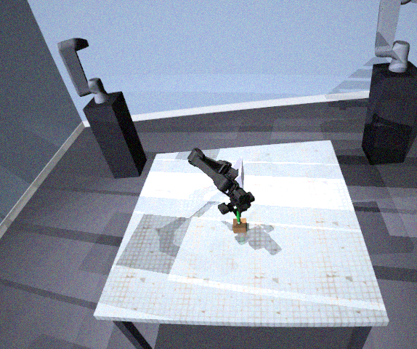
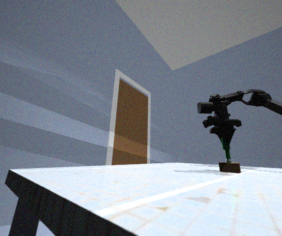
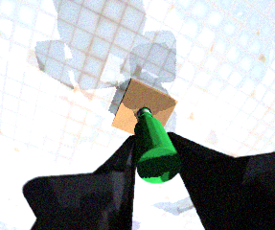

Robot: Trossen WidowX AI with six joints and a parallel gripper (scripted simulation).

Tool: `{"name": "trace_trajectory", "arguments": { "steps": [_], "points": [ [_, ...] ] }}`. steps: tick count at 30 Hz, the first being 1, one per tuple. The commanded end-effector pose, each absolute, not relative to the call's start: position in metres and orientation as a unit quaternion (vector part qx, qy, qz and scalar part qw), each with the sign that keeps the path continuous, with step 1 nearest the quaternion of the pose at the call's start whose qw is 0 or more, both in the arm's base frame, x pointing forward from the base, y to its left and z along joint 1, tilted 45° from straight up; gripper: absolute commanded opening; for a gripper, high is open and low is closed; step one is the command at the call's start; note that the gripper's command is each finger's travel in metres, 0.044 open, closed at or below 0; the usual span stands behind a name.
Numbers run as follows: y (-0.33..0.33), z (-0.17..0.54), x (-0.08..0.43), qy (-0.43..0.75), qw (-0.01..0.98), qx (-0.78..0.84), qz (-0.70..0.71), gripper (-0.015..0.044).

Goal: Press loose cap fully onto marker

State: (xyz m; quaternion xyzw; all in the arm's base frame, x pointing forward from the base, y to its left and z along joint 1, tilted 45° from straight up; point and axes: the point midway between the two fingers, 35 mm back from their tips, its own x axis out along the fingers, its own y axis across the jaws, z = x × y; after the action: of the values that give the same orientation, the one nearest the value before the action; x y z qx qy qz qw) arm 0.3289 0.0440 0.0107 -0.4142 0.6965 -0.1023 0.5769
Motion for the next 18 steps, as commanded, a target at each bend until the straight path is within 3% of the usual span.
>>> {"name": "trace_trajectory", "arguments": {
  "steps": [1,18],
  "points": [
    [0.037,0.006,0.329,0.697,0.575,-0.415,-0.104,0.0],
    [0.02,-0.011,0.328,0.697,0.574,-0.416,-0.104,0.0]
  ]
}}
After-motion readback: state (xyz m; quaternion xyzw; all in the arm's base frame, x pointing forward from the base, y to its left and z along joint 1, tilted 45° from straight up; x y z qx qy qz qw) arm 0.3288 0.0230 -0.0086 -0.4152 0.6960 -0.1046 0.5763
